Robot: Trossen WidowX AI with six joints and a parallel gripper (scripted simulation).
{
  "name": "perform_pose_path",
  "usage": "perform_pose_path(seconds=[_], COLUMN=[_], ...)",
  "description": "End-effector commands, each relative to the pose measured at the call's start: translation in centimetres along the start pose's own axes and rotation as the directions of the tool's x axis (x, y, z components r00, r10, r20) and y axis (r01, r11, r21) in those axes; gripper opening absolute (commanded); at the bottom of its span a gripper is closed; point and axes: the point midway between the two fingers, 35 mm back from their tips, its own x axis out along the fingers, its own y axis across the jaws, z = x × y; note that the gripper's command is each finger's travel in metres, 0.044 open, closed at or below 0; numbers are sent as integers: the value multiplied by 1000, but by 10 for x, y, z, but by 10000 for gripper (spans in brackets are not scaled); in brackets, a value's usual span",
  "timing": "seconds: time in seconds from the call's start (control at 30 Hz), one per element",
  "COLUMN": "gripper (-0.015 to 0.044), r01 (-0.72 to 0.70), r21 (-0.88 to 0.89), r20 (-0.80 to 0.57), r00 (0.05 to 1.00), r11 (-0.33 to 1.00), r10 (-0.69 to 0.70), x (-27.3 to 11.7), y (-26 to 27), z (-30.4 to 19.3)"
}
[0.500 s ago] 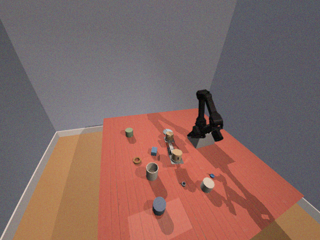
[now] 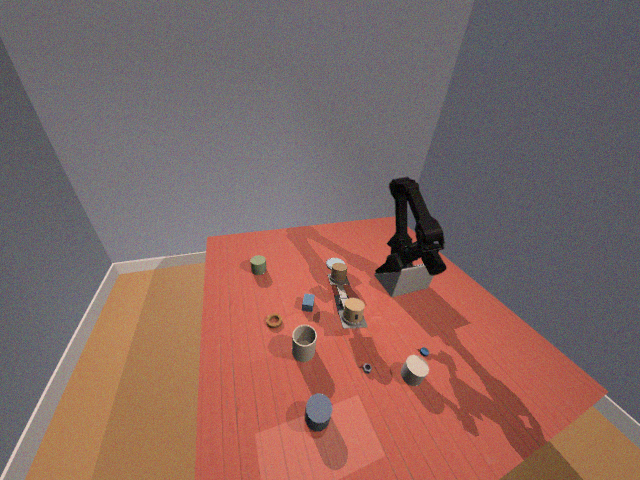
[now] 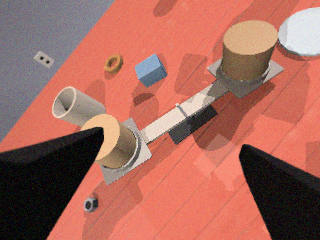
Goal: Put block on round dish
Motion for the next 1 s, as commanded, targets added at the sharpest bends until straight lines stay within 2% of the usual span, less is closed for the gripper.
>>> perform_pose_path(seconds=[0.0,0.3,0.6,0.97], gripper=[440,440,440,440], r01=[-15,-64,-123,-121], r21=[-132,-420,-667,-753], r20=[-17,-59,-97,-122], r00=[1000,997,992,992], r11=[991,905,735,647], r10=[13,44,78,44], x=[-2,-7,-11,-4], y=[1,4,6,6], z=[6,19,32,37])
